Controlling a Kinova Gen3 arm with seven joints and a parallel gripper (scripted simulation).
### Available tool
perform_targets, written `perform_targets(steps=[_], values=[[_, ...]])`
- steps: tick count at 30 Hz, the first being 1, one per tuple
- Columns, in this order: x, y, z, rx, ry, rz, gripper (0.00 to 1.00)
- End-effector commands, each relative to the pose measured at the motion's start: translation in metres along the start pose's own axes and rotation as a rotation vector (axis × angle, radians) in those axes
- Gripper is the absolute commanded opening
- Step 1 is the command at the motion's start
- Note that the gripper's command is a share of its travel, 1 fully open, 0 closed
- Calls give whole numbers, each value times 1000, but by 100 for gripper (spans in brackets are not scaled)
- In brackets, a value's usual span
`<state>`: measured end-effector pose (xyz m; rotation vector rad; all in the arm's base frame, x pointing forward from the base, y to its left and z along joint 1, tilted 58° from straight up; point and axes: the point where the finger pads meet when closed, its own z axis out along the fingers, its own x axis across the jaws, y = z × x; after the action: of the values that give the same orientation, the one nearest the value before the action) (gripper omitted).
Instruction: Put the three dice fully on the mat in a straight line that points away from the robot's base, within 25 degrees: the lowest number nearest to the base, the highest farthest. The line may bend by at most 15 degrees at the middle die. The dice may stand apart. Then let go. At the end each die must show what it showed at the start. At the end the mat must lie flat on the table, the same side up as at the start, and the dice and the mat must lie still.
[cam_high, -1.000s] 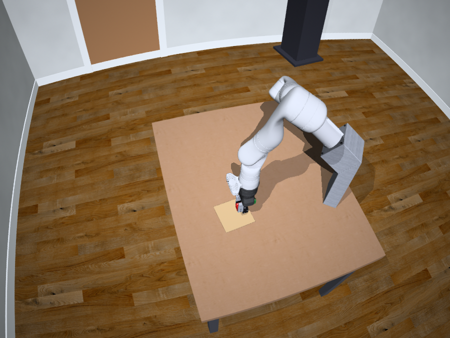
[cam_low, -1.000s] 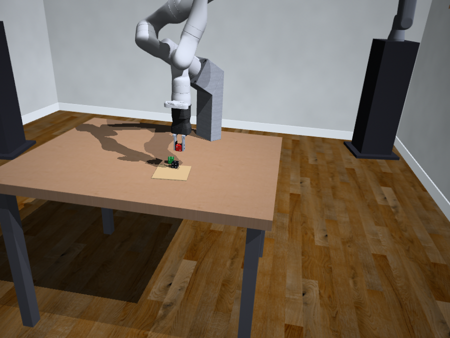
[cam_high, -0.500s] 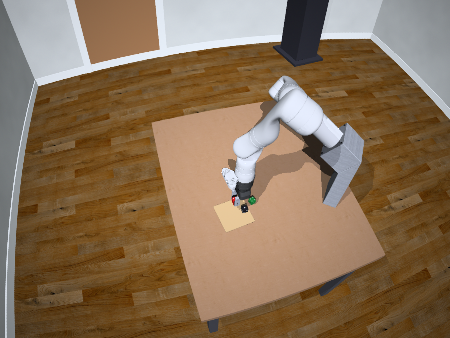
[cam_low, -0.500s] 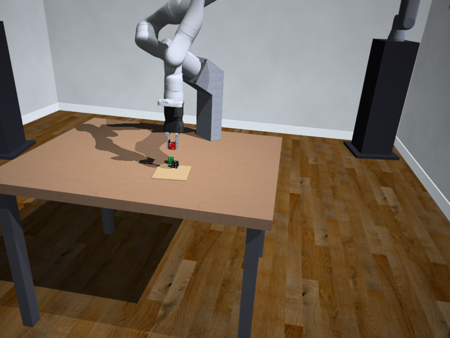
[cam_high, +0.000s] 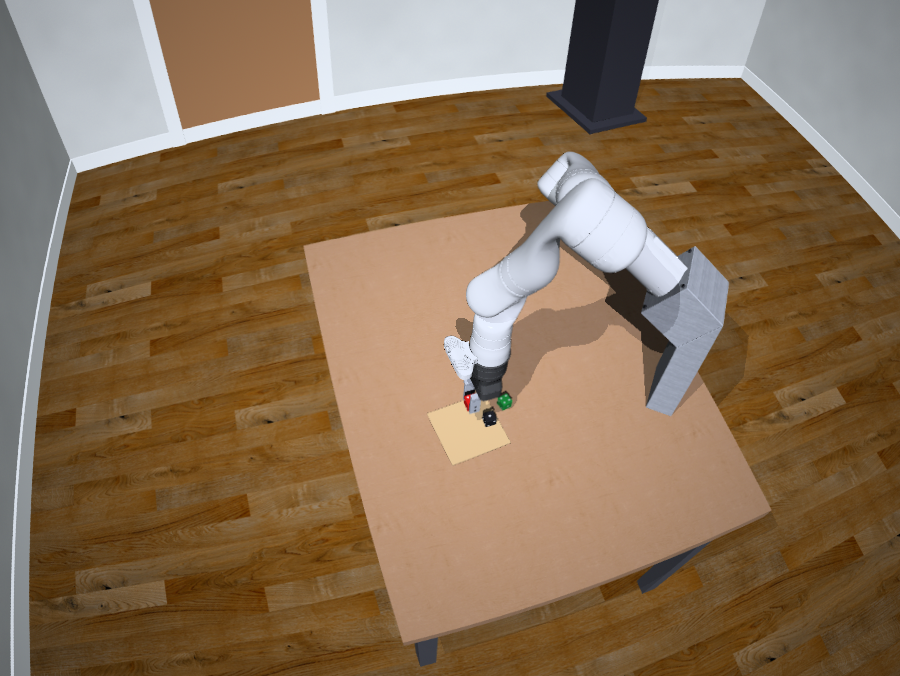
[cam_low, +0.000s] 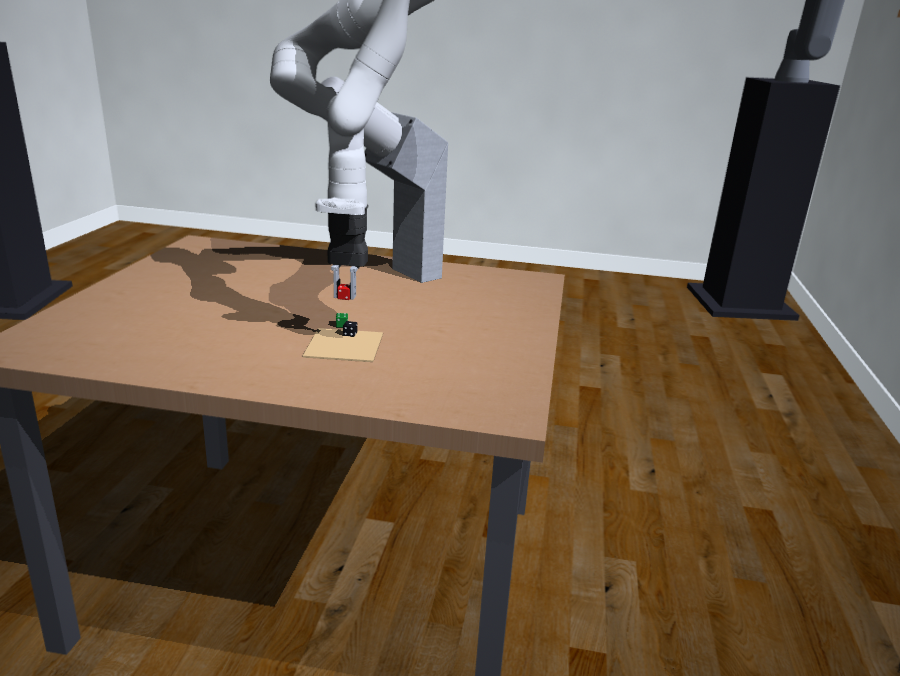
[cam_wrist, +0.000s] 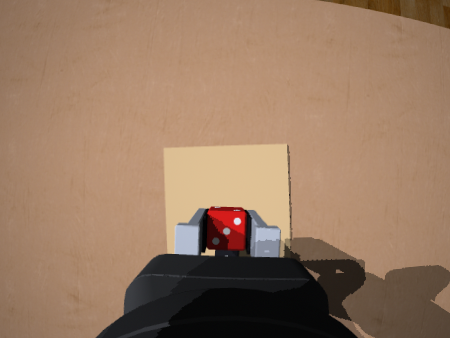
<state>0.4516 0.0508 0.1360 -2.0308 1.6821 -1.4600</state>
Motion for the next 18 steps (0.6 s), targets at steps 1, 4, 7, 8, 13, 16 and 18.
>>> perform_targets(steps=[1,4,7,8,13,16,18], values=[[0,0,2,0,1,0,49],[0,0,7,0,0,0,49],[0,0,14,0,0,0,49],[1,0,18,0,0,0,49],[1,0,30,0,0,0,49],[1,0,45,0,0,0,49],[1,1,55,0,0,0,49]])
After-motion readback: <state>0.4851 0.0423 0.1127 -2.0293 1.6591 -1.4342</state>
